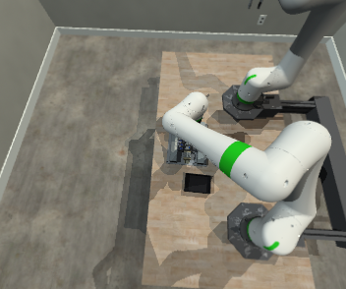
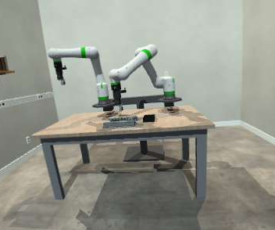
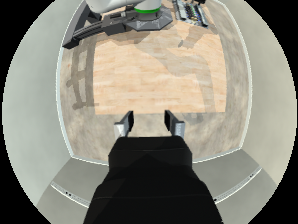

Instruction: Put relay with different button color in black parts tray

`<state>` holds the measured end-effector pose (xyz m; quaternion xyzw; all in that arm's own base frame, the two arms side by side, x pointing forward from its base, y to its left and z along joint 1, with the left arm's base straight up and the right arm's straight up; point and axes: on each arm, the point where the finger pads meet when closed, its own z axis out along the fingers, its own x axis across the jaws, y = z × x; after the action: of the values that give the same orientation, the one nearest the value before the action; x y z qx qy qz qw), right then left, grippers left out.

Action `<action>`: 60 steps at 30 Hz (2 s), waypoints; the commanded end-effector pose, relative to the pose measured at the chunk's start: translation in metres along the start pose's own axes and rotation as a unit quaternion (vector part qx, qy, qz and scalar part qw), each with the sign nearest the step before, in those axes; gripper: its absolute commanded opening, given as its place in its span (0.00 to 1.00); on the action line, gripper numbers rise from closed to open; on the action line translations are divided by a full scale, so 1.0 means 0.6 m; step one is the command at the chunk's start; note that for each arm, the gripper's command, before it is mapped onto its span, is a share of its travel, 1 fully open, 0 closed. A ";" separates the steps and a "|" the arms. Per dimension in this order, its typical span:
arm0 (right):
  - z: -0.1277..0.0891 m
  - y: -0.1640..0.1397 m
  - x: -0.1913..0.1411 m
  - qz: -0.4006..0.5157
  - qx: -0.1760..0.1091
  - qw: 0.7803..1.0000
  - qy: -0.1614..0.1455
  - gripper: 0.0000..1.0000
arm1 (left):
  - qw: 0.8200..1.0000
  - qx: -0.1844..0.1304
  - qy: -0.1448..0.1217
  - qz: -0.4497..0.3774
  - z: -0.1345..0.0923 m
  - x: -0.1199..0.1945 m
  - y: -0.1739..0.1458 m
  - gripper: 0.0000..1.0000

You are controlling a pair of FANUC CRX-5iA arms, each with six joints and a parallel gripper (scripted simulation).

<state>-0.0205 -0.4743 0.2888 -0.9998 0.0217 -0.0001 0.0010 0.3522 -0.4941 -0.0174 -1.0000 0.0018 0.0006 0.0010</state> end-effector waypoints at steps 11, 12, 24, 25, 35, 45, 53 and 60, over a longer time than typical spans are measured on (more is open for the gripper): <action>-0.001 0.000 0.000 0.000 -0.001 1.000 0.000 1.00 | 1.000 -0.001 0.001 0.000 -0.002 0.001 0.001 0.98; -0.001 0.000 0.000 0.000 -0.001 1.000 0.000 1.00 | 1.000 -0.001 0.001 0.000 -0.002 0.001 0.001 0.98; -0.001 0.000 0.000 0.000 -0.001 1.000 0.000 1.00 | 1.000 -0.001 0.001 0.000 -0.002 0.001 0.001 0.98; -0.001 0.000 0.000 0.000 -0.001 1.000 0.000 1.00 | 1.000 -0.001 0.001 0.000 -0.002 0.001 0.001 0.98; -0.001 0.000 0.000 0.000 -0.001 1.000 0.000 1.00 | 1.000 -0.001 0.001 0.000 -0.002 0.001 0.001 0.98; -0.001 0.000 0.000 0.000 -0.001 1.000 0.000 1.00 | 1.000 -0.001 0.001 0.000 0.006 0.001 -0.045 0.98; -0.001 0.000 0.000 0.000 -0.001 1.000 0.000 1.00 | 1.000 -0.001 0.001 0.000 0.011 0.001 -0.070 0.98; -0.001 0.000 0.000 0.000 -0.001 1.000 0.000 1.00 | 1.000 -0.001 0.001 0.000 0.011 0.001 -0.070 0.98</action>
<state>-0.0205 -0.4743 0.2888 -0.9998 0.0217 -0.0001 0.0010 0.3526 -0.4514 -0.0248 -1.0000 0.0018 0.0006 0.0009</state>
